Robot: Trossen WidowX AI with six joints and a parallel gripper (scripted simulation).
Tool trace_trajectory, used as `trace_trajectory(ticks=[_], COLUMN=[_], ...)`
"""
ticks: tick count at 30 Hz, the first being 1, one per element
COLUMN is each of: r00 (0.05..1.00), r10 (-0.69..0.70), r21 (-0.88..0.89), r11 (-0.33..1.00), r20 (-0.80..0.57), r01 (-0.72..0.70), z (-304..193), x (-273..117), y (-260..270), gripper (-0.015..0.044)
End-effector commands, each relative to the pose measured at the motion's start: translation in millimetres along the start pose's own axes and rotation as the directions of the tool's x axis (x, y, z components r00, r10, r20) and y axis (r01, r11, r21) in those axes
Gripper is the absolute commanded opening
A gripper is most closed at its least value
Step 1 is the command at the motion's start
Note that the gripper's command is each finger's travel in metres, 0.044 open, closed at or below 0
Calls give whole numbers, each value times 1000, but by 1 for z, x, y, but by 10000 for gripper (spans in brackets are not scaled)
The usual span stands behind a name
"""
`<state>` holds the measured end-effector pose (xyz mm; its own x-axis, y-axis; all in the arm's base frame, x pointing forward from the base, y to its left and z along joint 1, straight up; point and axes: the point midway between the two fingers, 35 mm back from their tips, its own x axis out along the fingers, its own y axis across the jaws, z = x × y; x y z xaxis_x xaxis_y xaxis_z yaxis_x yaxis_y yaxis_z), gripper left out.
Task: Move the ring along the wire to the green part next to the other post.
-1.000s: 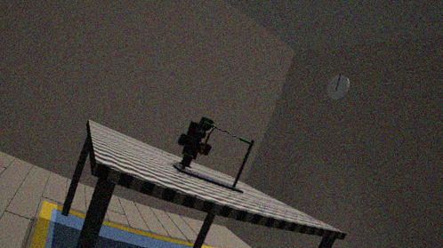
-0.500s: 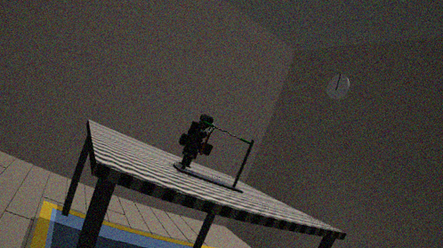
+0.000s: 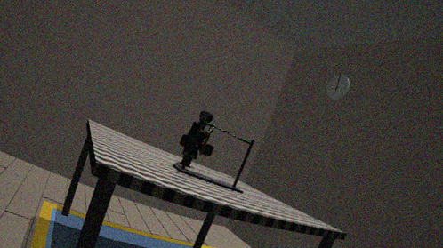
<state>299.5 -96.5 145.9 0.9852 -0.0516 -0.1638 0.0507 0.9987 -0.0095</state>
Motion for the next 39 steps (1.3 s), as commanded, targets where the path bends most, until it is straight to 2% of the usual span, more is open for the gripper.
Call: trace_trajectory(ticks=[1,21,39], r00=[1000,1000,1000], r10=[-3,-3,-3], r21=[2,3,3], r11=[1000,1000,1000], r20=[5,8,9], r01=[3,3,3], z=[2,-2,-2], x=[7,38,39], y=[-1,3,3], gripper=[160,160,160])
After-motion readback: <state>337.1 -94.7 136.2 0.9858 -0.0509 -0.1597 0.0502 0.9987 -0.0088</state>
